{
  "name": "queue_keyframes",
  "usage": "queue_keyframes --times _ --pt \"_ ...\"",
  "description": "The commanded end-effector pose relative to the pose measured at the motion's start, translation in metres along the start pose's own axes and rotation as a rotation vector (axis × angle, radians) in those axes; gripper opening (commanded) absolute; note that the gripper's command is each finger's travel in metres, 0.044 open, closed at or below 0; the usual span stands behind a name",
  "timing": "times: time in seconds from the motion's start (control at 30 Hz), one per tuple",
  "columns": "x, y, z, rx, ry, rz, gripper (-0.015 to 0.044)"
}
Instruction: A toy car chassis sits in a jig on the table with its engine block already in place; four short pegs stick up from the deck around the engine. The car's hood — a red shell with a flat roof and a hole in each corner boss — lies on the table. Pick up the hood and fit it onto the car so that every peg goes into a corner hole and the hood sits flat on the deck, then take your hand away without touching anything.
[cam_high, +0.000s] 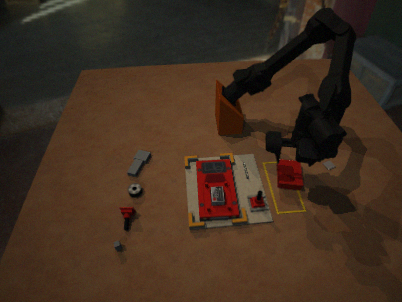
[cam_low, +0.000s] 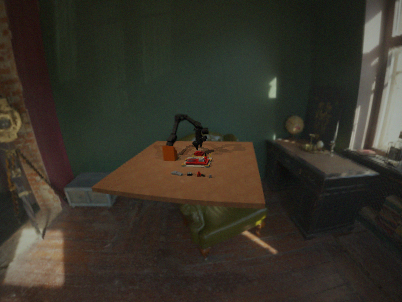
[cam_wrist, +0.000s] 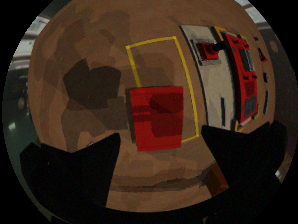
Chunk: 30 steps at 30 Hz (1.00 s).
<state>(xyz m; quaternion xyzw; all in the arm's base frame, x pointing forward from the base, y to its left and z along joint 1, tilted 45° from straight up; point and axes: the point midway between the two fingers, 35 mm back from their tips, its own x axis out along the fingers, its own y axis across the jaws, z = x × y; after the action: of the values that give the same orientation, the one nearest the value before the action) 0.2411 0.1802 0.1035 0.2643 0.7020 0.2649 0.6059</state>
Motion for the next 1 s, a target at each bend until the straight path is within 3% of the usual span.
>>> queue_keyframes --times 0.0,0.97 --pt "0.004 0.0 -0.001 0.003 0.003 0.001 0.044" --pt "0.024 0.0 -0.001 0.003 0.003 0.003 0.044"
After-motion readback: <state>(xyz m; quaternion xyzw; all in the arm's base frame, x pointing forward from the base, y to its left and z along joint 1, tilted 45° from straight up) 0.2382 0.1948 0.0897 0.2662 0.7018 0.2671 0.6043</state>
